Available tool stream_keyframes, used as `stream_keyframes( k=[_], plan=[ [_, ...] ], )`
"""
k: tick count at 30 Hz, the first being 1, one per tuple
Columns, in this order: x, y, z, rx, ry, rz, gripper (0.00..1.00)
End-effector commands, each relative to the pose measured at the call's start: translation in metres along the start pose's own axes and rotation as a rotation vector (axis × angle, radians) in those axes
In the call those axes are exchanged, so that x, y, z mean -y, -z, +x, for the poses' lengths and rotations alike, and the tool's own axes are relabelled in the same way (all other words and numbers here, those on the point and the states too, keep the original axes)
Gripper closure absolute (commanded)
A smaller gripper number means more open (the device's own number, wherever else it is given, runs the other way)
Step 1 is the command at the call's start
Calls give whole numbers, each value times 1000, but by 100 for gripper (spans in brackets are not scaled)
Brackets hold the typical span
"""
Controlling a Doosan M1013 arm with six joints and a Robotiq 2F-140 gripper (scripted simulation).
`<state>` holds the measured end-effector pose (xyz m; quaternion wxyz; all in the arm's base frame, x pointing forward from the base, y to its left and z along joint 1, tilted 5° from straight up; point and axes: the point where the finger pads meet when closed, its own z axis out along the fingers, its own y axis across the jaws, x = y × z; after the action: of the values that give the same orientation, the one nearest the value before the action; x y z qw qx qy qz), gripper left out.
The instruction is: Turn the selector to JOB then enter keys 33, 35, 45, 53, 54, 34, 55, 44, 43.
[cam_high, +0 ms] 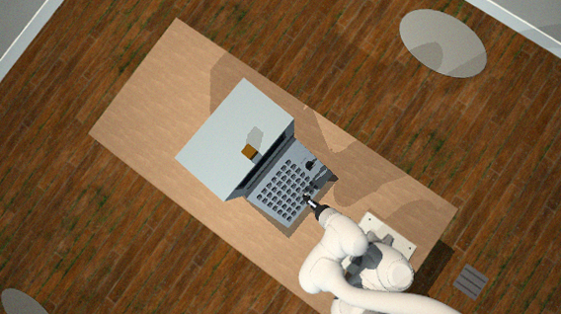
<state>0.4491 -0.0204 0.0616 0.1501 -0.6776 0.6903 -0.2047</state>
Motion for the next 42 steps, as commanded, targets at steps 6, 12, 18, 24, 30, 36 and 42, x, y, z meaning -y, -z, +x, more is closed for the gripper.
stream_keyframes(
  k=[6,12,18,24,30,36,42],
  plan=[
    [-4,-2,1,-2,-4,-6,100],
    [-4,-2,1,-2,-4,-6,100],
    [-4,-2,1,-2,-4,-6,100],
    [-4,-1,1,-2,-4,-6,100],
    [-4,0,1,-2,-4,-6,100],
    [-4,8,1,-2,-4,-6,100],
    [-4,18,1,-2,-4,-6,100]
  ],
)
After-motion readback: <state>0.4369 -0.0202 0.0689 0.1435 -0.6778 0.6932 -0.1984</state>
